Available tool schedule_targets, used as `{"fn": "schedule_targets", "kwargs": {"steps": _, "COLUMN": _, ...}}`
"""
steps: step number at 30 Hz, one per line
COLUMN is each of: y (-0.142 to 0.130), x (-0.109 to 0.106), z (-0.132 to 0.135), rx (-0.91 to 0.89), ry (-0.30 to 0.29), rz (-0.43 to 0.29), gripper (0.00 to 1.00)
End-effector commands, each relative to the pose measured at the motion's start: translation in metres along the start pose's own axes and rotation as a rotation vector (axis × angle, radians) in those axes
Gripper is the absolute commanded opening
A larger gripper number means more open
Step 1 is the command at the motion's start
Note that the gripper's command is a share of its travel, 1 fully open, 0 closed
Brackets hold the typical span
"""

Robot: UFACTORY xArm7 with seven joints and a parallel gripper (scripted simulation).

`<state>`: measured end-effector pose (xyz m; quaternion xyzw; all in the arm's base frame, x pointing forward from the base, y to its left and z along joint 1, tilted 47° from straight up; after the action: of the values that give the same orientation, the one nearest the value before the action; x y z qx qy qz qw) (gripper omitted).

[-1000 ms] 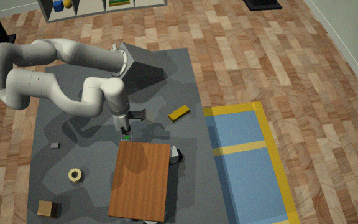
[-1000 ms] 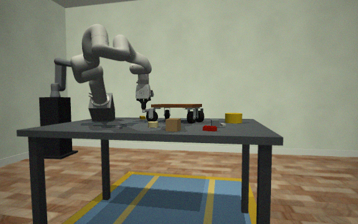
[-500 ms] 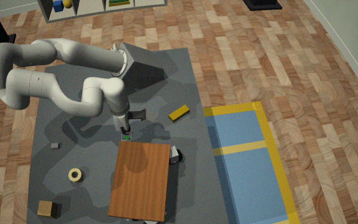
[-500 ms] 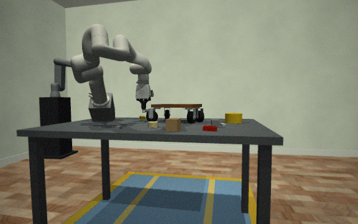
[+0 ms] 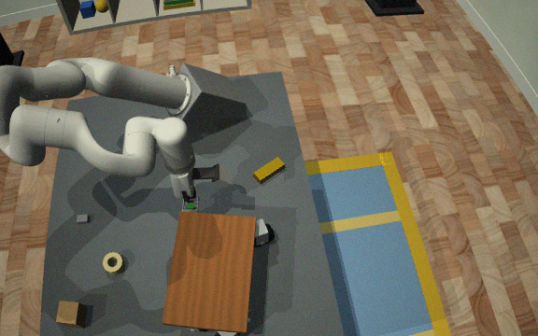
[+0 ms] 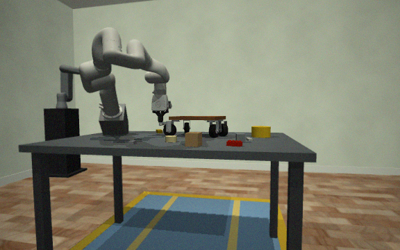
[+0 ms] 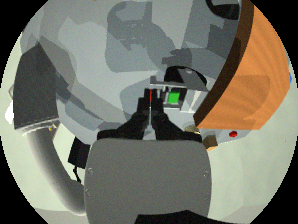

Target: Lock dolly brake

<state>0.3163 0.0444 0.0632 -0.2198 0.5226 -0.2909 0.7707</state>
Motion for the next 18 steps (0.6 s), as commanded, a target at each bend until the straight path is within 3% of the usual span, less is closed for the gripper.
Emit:
{"fn": "schedule_targets", "kwargs": {"steps": 1, "y": 0.0008, "x": 0.0006, "z": 0.0008, "rx": 0.0, "ry": -0.003, "rz": 0.002, "gripper": 0.0}}
{"fn": "schedule_targets", "kwargs": {"steps": 18, "y": 0.0008, "x": 0.0072, "z": 0.0008, "rx": 0.0, "ry": -0.003, "rz": 0.002, "gripper": 0.0}}
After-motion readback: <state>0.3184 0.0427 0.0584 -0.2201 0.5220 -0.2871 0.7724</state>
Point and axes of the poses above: the point where the finger pads meet when closed, its own x axis out along the fingers, its own z axis across the jaws, y = z × x, the point moved 3 cm from there along -x, back along the fingers, and after that the axes turned 4 degrees about x, right-handed, at the moved point
